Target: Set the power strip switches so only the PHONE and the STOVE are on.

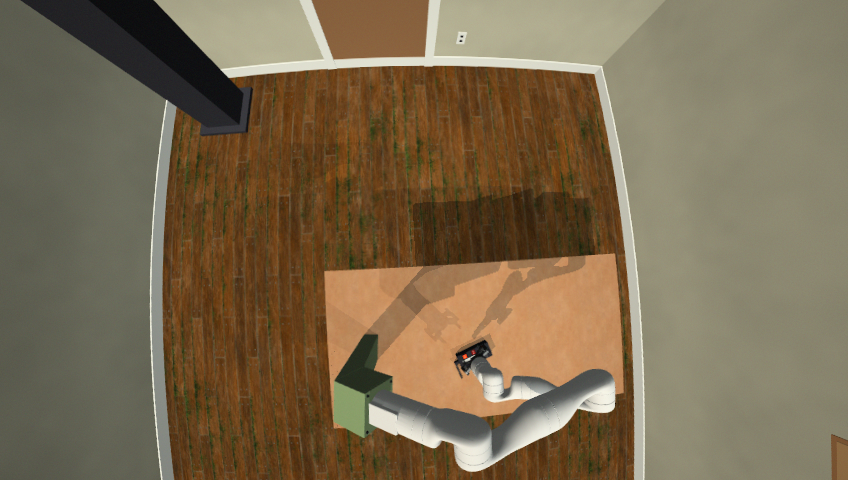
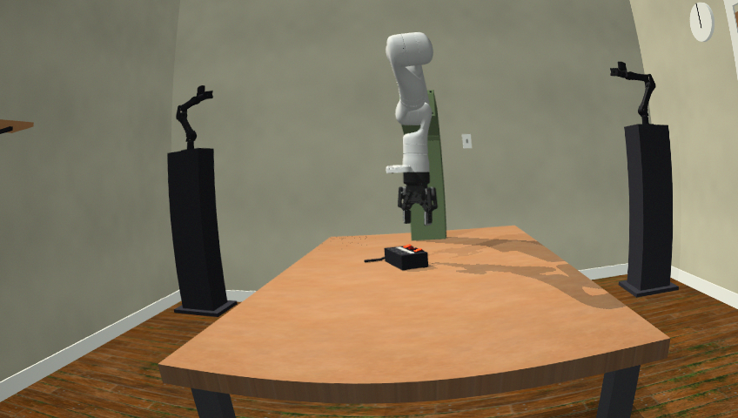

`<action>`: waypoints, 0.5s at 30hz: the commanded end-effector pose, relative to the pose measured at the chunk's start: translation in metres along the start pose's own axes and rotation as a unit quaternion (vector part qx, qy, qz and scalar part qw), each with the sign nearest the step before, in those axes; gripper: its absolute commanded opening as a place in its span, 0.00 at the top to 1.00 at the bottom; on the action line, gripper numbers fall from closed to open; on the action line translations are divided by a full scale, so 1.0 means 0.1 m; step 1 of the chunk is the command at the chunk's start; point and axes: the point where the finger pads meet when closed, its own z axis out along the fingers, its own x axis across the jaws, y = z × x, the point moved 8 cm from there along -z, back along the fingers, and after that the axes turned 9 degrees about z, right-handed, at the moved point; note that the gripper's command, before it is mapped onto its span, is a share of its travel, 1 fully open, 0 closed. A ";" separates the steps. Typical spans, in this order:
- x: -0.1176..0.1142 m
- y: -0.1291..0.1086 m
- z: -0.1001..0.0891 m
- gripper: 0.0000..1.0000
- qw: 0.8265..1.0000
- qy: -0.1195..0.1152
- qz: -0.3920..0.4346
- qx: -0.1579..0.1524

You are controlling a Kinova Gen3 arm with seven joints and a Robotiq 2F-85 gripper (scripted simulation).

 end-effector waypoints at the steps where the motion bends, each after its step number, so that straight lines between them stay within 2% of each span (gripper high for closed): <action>1: 0.00 0.02 0.00 0.00 1.000 0.000 -0.001 -0.001; 15: 0.00 0.01 0.00 0.00 1.000 0.000 -0.004 0.002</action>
